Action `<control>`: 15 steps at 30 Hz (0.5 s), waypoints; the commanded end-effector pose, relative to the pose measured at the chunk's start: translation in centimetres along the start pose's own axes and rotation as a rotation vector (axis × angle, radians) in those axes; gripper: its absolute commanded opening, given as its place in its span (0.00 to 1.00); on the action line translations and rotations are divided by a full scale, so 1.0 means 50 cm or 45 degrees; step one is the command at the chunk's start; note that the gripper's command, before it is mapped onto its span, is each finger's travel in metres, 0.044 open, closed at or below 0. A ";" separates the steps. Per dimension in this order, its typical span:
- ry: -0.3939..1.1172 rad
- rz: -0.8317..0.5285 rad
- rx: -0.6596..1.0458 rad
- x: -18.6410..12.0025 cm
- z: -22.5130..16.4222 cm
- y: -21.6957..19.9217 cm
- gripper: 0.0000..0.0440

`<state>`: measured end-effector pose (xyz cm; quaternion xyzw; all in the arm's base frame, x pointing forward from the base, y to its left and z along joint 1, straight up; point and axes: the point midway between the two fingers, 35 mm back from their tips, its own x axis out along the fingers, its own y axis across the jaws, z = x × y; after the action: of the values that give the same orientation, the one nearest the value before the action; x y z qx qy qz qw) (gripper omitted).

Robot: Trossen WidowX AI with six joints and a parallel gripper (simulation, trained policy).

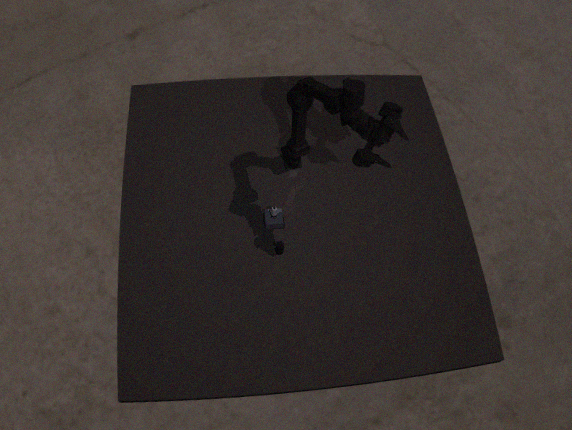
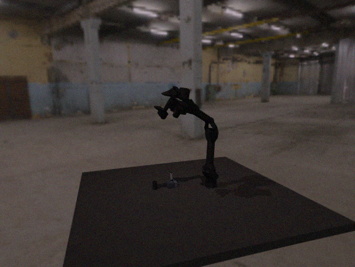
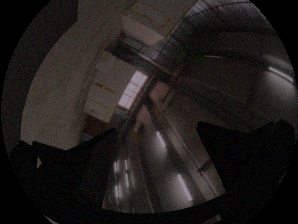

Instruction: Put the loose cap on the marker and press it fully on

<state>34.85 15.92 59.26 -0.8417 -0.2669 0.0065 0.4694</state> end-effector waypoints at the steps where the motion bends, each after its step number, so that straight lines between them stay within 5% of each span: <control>1: -0.006 0.014 0.003 0.000 0.002 0.005 0.86; 7: -0.049 0.101 0.015 -0.005 0.018 0.035 0.53; 15: -0.117 0.208 0.035 -0.013 0.045 0.074 0.55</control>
<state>35.30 15.86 55.90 -0.8526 -0.2302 0.0691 0.4641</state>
